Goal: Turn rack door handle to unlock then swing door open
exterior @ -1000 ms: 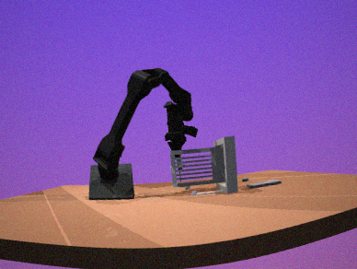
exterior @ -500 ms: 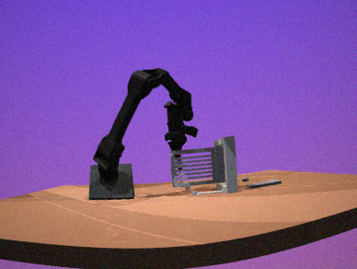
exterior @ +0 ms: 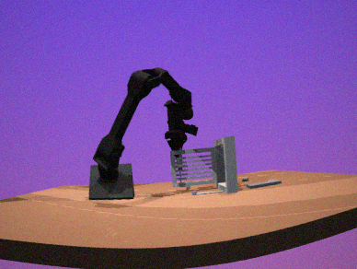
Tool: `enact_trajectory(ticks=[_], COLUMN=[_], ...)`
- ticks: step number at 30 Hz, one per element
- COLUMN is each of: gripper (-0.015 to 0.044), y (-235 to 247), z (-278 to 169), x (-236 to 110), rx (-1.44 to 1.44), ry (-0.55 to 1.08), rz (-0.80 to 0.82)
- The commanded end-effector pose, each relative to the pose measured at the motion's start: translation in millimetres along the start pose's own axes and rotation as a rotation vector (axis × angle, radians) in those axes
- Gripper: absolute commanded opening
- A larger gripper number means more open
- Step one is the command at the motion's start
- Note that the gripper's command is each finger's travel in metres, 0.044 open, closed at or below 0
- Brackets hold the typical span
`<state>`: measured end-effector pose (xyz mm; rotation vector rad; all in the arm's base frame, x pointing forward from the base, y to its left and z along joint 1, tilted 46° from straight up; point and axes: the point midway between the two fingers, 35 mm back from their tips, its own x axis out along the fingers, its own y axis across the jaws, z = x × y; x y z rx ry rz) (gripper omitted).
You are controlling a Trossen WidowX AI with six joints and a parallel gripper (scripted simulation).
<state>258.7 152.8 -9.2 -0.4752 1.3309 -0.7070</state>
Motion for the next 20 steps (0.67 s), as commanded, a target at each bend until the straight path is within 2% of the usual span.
enact_trajectory(ticks=[1,20], gripper=[0.0299,0.0299], y=[1,2], z=[0,1], x=[-5,-30], rx=[0.003,0.003], ry=[0.005,0.005], rz=[0.003,0.004])
